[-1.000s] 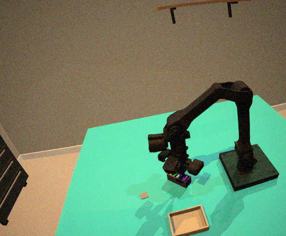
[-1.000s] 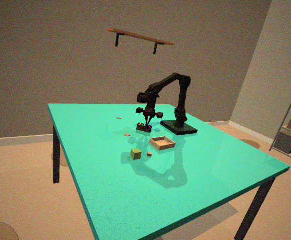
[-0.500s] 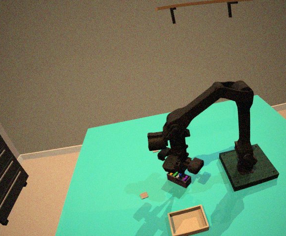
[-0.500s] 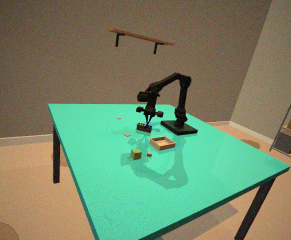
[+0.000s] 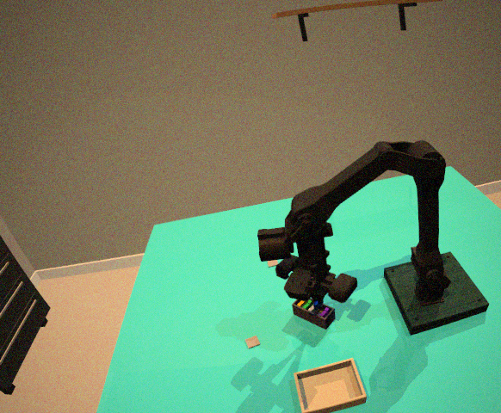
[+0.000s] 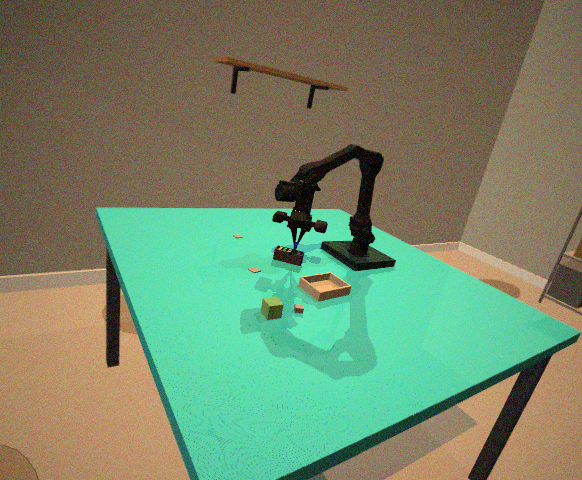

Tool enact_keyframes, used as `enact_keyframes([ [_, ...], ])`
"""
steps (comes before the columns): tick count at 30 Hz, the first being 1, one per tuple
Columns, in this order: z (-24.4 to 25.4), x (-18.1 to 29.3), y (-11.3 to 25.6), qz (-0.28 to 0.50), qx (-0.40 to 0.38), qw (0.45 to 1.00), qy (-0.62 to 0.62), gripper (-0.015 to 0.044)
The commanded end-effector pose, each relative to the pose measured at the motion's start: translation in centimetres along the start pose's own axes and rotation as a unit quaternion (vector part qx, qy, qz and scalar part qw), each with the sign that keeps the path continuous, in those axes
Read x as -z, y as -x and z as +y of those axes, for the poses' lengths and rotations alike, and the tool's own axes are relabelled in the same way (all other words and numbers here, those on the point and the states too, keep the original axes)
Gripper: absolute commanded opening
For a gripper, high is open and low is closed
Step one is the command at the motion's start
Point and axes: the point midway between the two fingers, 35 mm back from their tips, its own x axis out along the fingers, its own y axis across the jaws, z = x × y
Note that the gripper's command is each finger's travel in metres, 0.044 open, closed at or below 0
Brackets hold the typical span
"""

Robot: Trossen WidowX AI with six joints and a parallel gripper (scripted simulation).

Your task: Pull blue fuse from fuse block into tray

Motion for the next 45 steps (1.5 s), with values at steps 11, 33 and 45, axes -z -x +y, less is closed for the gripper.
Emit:
enact_keyframes([
  [11, -0.1, 0.0, 1.5, -0.002, 0.004, 1.0, -0.002, 0.0],
  [33, 1.9, -4.2, 2.9, -0.004, 0.003, 1.0, -0.002, 0.0],
  [45, 6.0, -9.7, 3.0, -0.007, 0.001, 1.0, -0.002, 0.0],
])
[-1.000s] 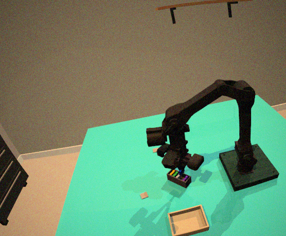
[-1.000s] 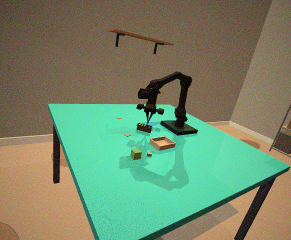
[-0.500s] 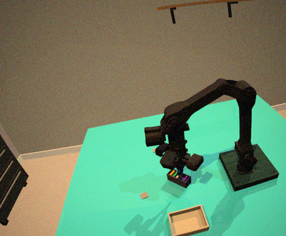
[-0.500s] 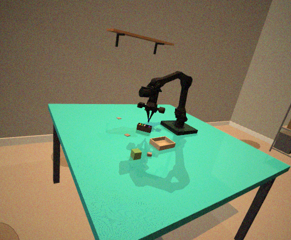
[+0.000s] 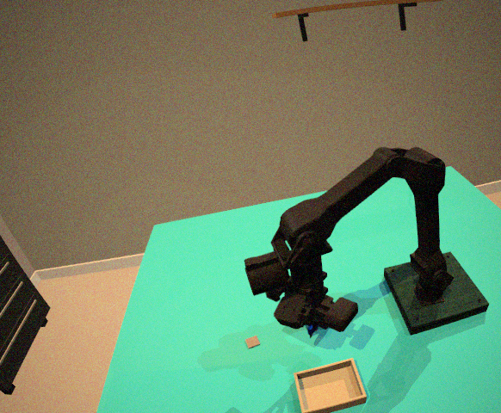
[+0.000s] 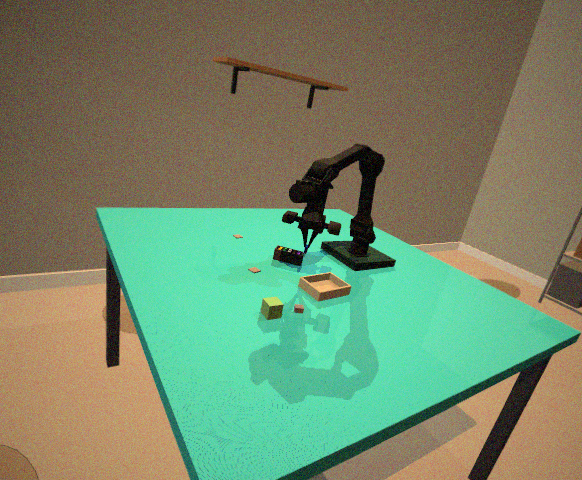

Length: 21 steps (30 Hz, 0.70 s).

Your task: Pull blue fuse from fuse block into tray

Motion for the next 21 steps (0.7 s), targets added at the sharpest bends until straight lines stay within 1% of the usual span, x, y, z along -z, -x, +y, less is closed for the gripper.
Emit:
enact_keyframes([
  [1, 1.5, -1.7, -0.2, 0.002, -0.004, 1.0, -0.001, 0.0],
  [16, 8.6, -7.2, -0.2, 0.0, -0.008, 1.0, -0.001, 0.0],
  [21, 9.0, -7.4, -0.4, 0.0, -0.008, 1.0, -0.001, 0.0],
])
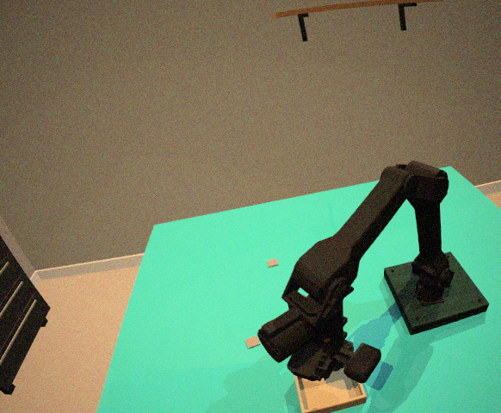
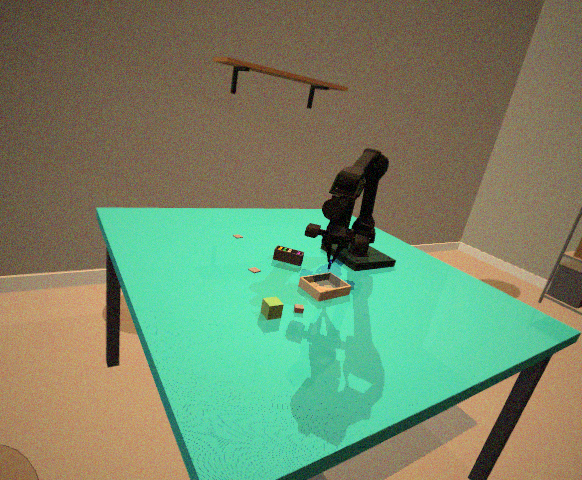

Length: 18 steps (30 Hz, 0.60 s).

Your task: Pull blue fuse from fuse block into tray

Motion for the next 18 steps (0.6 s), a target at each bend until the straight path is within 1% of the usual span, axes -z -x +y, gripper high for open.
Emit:
enact_keyframes([
  [1, 0.0, -0.2, -0.4, 0.003, -0.001, 1.0, -0.006, 0.0],
  [18, 0.0, -0.2, -3.2, 0.003, -0.001, 1.0, -0.006, 0.0],
])
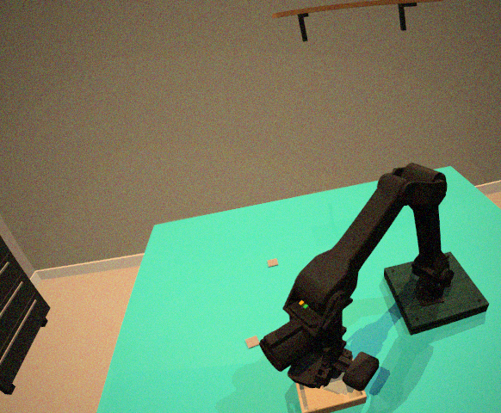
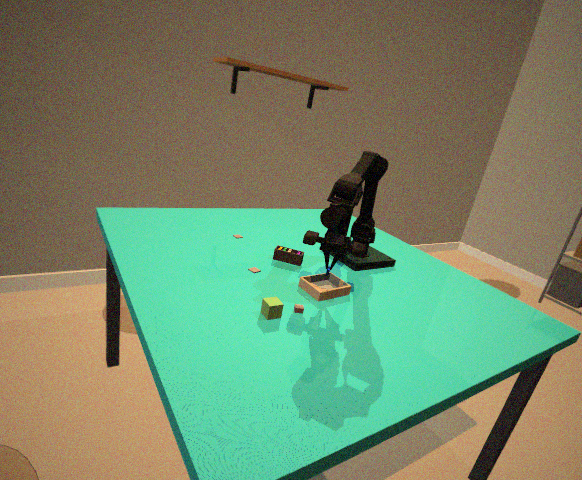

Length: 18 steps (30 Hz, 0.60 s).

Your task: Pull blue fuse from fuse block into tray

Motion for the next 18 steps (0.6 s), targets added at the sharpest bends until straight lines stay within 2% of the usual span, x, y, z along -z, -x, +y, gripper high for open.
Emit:
enact_keyframes([
  [1, 0.06, 0.11, -0.99, 0.005, -0.002, 1.0, -0.002, 0.0],
  [11, 0.07, 0.17, -1.86, 0.005, -0.002, 1.0, -0.002, 0.0],
  [18, 0.03, 0.11, -1.49, 0.002, -0.001, 1.0, 0.0, 0.0184],
])
